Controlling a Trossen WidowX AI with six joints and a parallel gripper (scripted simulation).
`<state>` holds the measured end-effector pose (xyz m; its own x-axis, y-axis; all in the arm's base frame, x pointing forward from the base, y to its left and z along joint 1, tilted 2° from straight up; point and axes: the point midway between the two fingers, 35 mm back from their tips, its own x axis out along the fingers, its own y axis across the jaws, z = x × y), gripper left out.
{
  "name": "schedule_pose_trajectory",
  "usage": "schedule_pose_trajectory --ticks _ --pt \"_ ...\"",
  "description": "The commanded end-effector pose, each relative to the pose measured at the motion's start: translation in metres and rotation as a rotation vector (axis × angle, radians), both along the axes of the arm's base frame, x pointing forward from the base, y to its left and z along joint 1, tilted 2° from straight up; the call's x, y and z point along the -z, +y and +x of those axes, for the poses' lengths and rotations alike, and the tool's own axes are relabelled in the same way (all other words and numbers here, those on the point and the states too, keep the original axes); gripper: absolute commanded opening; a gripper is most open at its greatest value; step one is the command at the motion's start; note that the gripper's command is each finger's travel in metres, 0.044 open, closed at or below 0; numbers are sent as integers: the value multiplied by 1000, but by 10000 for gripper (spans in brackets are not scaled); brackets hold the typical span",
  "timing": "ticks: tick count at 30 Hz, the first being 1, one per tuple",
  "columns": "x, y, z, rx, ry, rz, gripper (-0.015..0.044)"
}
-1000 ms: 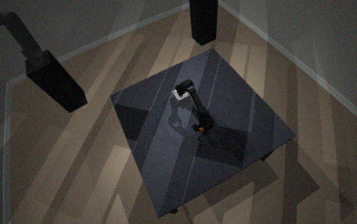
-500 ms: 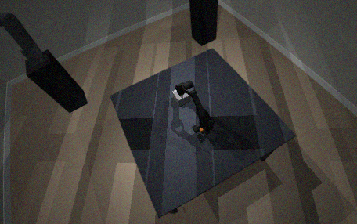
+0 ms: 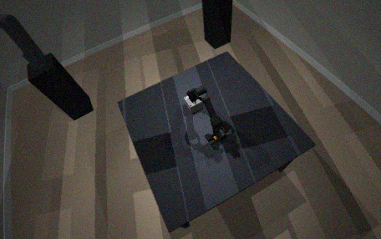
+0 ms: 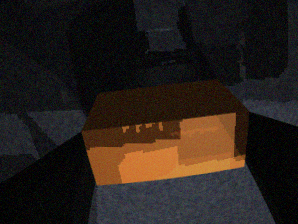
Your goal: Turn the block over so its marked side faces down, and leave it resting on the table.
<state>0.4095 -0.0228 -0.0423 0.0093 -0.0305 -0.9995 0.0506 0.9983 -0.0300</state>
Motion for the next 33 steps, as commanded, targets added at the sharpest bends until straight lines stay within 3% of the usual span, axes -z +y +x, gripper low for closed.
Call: schedule_pose_trajectory --ticks 1,10,16,33 --pt "0 0 0 -3 0 -2 222" --pt "0 0 0 -3 0 -2 162" --pt "-28 1 0 -3 0 -2 5" --pt "-18 0 5 -8 -154 -8 0"
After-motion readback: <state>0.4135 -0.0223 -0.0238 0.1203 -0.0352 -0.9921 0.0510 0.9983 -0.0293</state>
